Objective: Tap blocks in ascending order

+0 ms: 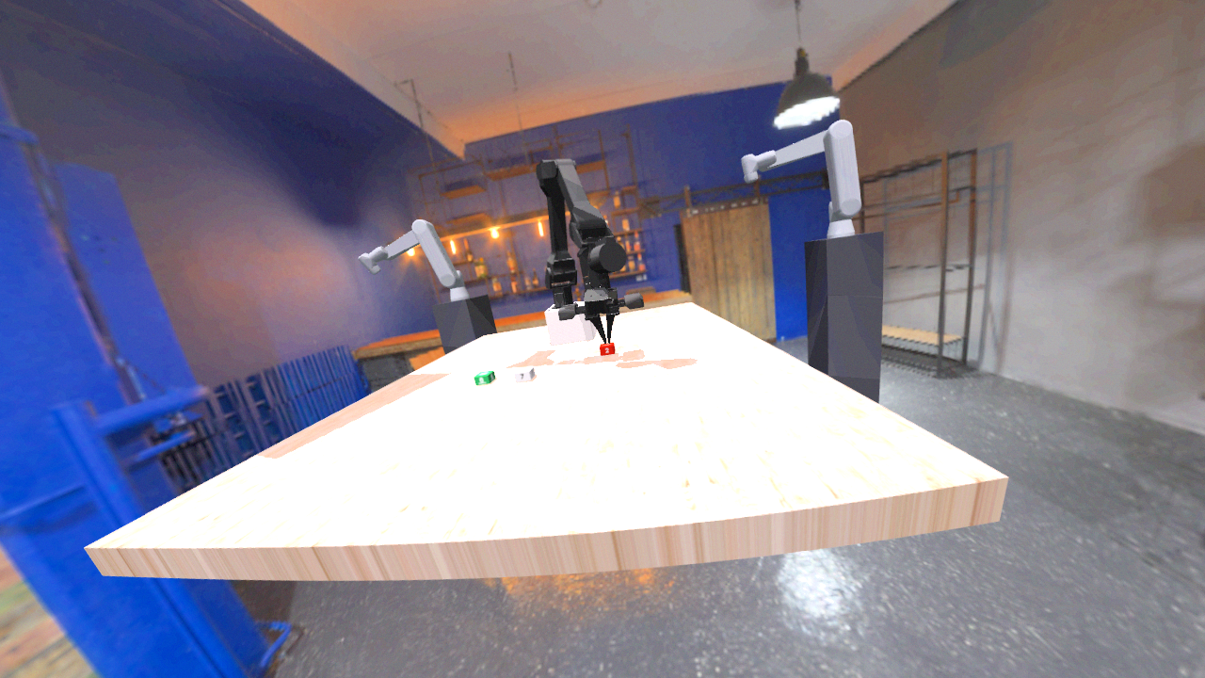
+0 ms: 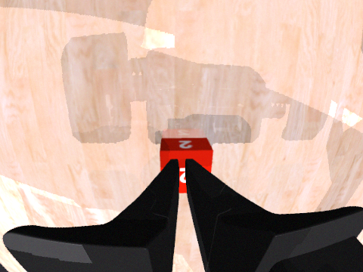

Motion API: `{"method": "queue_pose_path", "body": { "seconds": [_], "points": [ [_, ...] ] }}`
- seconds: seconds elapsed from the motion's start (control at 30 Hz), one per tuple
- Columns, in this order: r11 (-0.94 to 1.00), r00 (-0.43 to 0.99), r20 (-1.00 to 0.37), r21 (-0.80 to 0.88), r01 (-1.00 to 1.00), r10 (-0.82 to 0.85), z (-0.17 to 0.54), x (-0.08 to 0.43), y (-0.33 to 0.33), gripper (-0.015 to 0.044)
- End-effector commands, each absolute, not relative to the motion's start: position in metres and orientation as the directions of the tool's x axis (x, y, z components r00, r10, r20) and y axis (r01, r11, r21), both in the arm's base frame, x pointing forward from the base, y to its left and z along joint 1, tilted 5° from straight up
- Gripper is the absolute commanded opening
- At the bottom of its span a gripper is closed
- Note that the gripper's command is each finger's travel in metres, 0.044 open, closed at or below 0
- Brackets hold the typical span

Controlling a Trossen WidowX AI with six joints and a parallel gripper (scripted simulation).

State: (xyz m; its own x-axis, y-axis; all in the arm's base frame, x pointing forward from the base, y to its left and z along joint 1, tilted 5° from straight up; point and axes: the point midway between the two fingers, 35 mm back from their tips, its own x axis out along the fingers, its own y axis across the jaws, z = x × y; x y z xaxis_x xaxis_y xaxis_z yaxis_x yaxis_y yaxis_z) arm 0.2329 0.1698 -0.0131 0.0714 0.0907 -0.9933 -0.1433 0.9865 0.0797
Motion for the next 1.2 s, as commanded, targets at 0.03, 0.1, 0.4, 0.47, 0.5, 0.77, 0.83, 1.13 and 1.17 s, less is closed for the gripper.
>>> {"method": "queue_pose_path", "body": {
  "seconds": [0.03, 0.1, 0.4, 0.47, 0.5, 0.77, 0.83, 1.13, 1.17],
  "points": [
    [0.987, 0.068, -0.994, 0.074, -0.139, 0.084, -0.022, 0.232, 0.169, 0.0020],
    [0.987, 0.068, -0.994, 0.074, -0.139, 0.084, -0.023, 0.232, 0.169, 0.0020],
    [0.987, 0.068, -0.994, 0.074, -0.139, 0.084, 0.007, 0.230, 0.166, 0.0020],
    [0.987, 0.068, -0.994, 0.074, -0.139, 0.084, 0.007, 0.230, 0.166, 0.0020],
    [0.987, 0.068, -0.994, 0.074, -0.139, 0.084, 0.010, 0.230, 0.166, 0.0020],
    [0.987, 0.068, -0.994, 0.074, -0.139, 0.084, 0.087, 0.225, 0.160, 0.0020],
    [0.987, 0.068, -0.994, 0.074, -0.139, 0.084, 0.087, 0.225, 0.160, 0.0020],
    [0.988, 0.070, -0.995, 0.060, -0.140, 0.070, 0.087, 0.293, 0.081, 0.0020],
    [0.988, 0.070, -0.995, 0.059, -0.140, 0.069, 0.086, 0.300, 0.068, 0.0020]
  ]
}}
